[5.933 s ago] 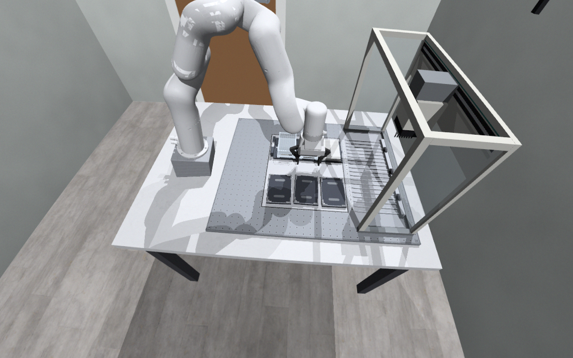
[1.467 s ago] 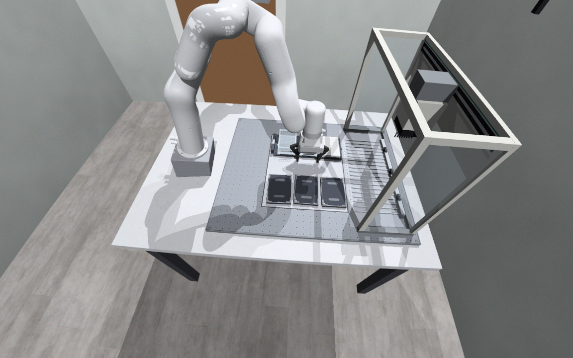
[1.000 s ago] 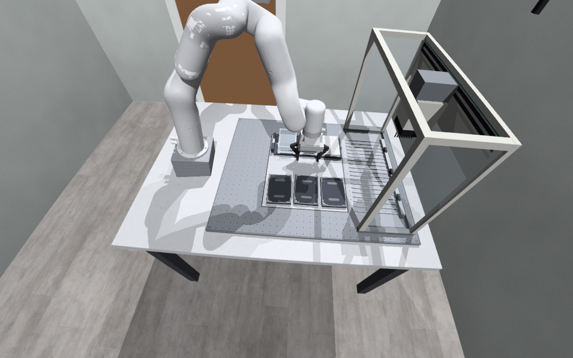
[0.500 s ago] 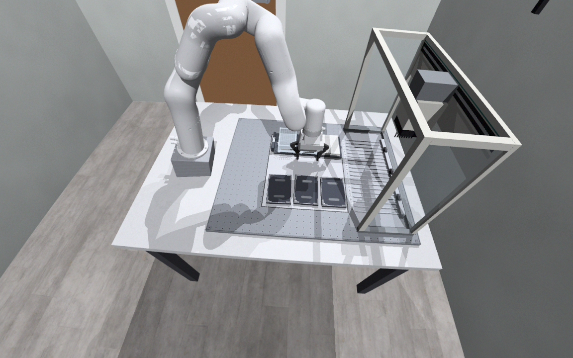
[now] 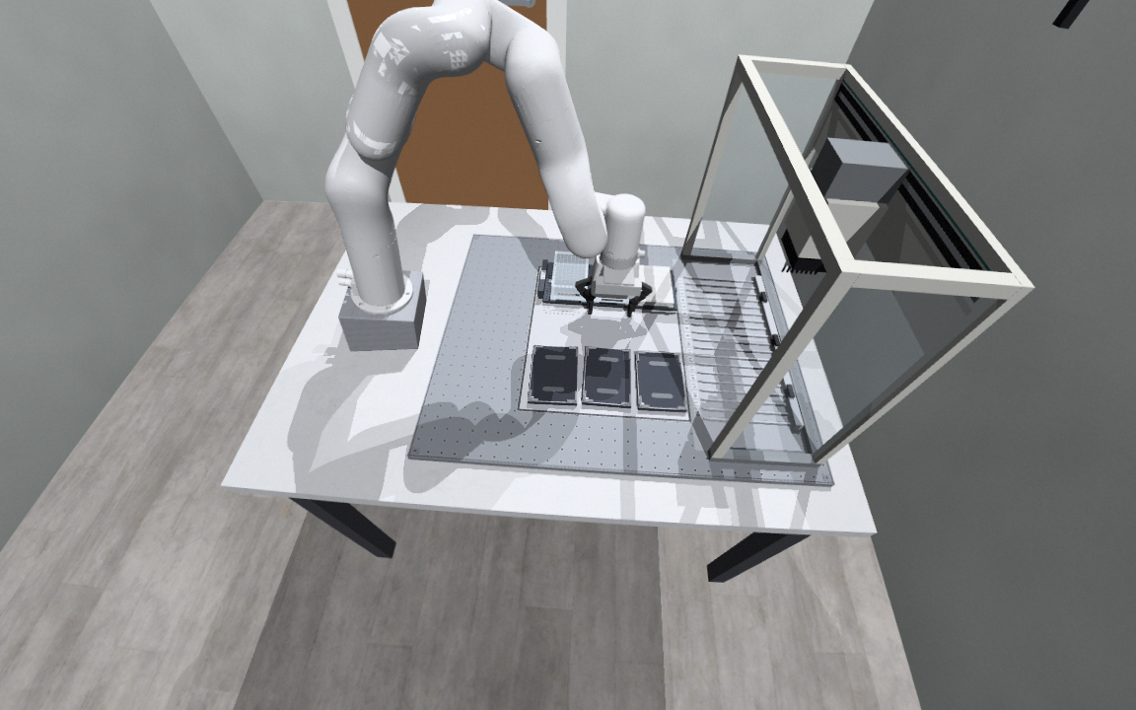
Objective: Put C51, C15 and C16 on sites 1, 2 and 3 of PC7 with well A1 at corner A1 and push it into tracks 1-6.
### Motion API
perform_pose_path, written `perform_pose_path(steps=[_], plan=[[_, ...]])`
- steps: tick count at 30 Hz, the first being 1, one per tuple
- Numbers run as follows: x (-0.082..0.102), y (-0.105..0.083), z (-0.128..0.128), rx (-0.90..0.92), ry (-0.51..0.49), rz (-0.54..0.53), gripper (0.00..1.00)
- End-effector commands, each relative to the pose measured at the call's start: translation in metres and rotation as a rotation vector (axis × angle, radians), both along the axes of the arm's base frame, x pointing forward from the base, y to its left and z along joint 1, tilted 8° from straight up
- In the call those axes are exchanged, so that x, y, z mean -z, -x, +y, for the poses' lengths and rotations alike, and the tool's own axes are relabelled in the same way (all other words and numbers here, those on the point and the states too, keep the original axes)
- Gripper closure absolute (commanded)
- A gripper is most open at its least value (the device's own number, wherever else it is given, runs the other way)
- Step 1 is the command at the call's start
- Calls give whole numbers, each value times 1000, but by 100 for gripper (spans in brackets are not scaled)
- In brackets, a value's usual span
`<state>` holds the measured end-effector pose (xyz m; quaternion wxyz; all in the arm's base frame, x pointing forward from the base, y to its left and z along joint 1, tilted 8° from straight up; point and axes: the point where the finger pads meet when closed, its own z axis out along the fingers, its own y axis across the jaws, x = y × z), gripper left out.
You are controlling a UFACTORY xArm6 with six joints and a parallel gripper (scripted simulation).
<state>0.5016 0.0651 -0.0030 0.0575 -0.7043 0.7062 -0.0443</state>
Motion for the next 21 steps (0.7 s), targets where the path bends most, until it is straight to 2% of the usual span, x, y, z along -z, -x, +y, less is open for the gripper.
perform_pose_path(steps=[1, 21], plan=[[-2, -2, 3, 0, -1, -4, 0], [-2, -2, 9, 0, -1, -4, 0]])
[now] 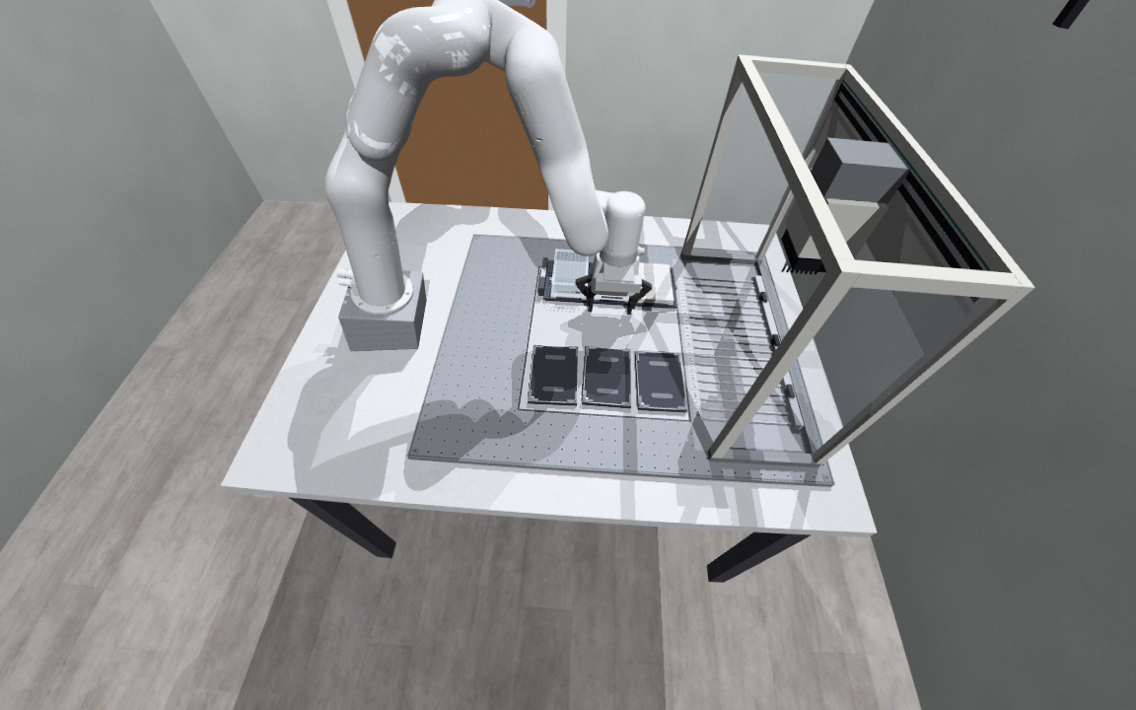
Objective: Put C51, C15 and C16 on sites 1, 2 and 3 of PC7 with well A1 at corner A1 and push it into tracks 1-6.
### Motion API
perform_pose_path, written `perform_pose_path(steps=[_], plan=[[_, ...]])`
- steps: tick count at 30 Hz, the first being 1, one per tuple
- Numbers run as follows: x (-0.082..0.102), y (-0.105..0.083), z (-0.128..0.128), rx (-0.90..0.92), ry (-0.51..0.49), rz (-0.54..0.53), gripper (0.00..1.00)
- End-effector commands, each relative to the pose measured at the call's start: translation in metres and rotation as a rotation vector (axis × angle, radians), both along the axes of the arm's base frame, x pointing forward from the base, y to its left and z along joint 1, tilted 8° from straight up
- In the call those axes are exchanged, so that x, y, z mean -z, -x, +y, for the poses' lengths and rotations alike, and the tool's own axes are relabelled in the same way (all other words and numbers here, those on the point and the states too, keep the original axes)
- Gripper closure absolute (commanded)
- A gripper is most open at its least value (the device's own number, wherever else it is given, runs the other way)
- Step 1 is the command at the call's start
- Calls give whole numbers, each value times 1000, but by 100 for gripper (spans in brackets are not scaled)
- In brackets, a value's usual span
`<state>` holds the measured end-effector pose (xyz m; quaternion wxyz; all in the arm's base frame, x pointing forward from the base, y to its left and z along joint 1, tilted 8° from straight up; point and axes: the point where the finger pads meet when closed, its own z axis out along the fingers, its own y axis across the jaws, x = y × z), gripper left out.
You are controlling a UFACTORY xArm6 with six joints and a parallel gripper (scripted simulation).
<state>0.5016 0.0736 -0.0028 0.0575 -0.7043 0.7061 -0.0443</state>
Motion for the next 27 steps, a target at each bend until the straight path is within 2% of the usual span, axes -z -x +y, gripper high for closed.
perform_pose_path(steps=[1, 27], plan=[[-2, -2, 1, 0, -1, -4, 0], [-2, -2, -6, 0, -1, -4, 0]])
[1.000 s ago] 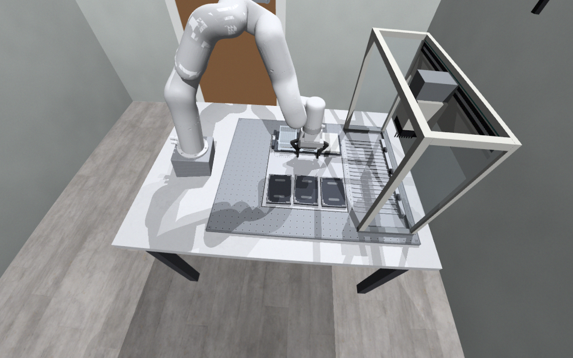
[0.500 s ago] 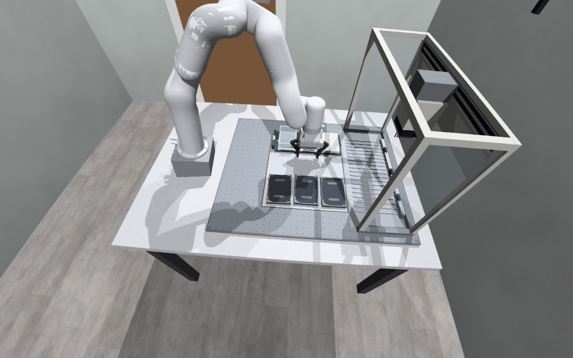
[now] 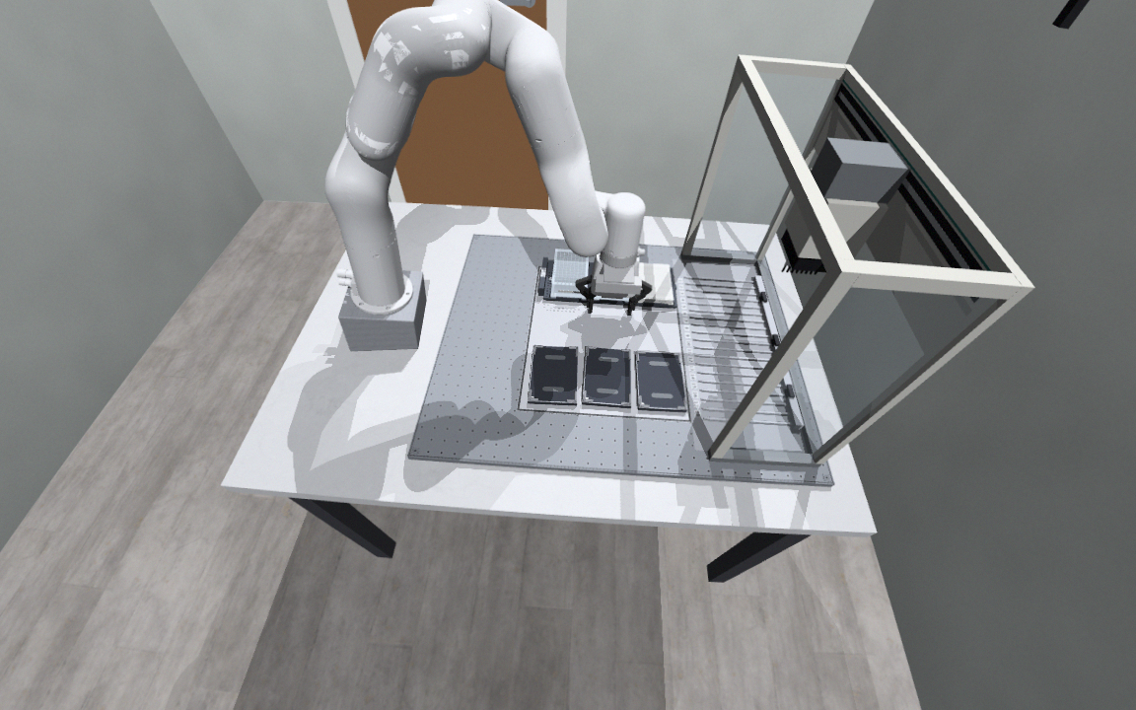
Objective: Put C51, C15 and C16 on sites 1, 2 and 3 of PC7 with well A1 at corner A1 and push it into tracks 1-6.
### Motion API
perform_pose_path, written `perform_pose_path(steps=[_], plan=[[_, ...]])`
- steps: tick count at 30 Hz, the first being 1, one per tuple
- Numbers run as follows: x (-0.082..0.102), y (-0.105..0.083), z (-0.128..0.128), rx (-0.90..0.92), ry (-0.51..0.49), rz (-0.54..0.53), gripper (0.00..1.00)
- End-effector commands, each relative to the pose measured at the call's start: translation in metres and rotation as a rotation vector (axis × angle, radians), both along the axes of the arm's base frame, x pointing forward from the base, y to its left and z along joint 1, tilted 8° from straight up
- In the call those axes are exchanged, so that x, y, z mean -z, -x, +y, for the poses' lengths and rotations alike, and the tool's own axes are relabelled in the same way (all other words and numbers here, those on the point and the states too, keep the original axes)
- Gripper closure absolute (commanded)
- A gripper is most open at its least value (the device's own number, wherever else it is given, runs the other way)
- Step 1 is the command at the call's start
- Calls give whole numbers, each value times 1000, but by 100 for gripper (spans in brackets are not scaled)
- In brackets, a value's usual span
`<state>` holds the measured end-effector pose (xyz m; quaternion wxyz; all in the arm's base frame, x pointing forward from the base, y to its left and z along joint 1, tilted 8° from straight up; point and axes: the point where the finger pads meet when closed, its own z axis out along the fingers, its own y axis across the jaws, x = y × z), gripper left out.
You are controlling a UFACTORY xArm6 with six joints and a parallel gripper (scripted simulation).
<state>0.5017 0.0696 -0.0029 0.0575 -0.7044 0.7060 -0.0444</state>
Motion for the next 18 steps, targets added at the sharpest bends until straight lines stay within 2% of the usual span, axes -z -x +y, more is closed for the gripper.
perform_pose_path(steps=[1, 14, 18], plan=[[-2, -1, -3, 0, -1, -4, 0], [-2, -1, -5, 0, -1, -4, 0], [-8, -1, -6, 0, -1, -4, 0]])
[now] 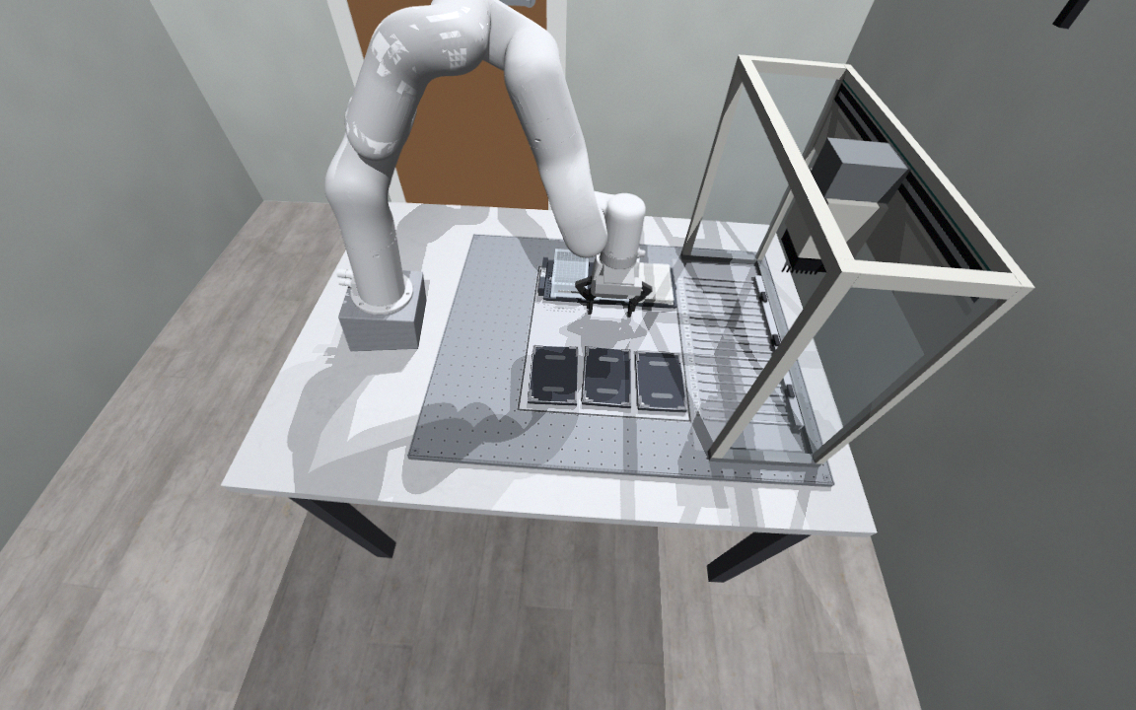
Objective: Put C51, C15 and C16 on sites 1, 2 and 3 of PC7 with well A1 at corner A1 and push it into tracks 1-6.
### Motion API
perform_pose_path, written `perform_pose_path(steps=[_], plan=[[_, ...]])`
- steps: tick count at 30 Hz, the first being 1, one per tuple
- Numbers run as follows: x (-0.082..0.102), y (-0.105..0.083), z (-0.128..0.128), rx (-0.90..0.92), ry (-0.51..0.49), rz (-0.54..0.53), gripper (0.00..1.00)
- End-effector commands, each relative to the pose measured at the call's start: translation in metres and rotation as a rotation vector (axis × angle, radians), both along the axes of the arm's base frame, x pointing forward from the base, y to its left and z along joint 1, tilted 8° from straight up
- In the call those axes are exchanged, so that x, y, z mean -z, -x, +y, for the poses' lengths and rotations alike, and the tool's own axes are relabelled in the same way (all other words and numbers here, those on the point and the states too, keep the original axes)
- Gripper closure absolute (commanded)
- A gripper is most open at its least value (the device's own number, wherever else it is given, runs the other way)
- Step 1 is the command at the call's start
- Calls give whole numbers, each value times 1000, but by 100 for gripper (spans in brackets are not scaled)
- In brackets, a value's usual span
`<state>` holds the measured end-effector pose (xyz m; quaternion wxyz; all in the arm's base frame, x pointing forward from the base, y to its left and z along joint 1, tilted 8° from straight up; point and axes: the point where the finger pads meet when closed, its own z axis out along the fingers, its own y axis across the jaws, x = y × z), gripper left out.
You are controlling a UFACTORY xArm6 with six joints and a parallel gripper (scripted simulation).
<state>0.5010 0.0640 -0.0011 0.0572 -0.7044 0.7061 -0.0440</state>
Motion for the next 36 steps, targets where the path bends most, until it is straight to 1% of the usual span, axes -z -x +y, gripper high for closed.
perform_pose_path(steps=[1, 36], plan=[[-8, -1, 0, 0, -1, -5, 0], [-59, 7, -1, 0, -1, -5, 0]])
